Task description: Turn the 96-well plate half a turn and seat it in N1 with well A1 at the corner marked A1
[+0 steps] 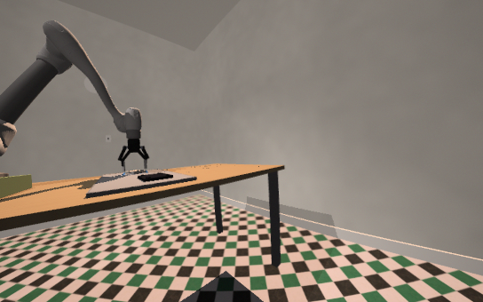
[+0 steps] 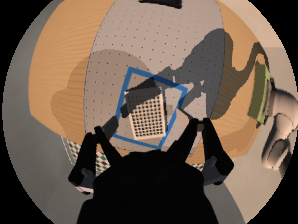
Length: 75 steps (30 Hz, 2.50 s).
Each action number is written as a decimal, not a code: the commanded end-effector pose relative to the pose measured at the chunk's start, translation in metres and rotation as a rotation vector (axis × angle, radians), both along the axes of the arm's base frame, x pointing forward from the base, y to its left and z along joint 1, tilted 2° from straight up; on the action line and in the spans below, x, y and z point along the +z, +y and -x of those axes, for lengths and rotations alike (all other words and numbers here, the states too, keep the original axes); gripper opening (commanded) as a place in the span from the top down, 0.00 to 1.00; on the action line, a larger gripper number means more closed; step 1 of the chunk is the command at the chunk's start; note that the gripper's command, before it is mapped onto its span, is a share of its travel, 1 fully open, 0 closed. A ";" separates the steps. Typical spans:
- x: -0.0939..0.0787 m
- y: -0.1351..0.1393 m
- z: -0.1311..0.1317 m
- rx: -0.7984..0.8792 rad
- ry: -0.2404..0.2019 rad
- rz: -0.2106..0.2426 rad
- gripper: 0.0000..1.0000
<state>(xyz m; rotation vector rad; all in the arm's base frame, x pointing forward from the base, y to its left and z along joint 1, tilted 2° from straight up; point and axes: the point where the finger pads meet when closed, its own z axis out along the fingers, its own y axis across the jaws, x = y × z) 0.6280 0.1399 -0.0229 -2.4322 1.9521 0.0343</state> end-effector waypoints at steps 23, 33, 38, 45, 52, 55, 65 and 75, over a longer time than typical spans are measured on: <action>0.059 -0.002 0.000 0.000 0.000 0.000 0.00; 0.061 -0.002 0.000 0.000 0.000 0.000 0.00; 0.061 -0.002 0.000 0.067 -0.002 0.000 0.00; 0.061 -0.002 0.000 0.233 -0.007 -0.001 0.00; 0.061 -0.002 0.000 0.466 -0.015 -0.002 0.00; 0.061 -0.002 0.000 0.566 -0.018 -0.002 0.00; 0.061 -0.002 0.000 0.833 -0.026 -0.003 0.00; 0.061 -0.002 0.000 1.166 -0.037 -0.004 0.00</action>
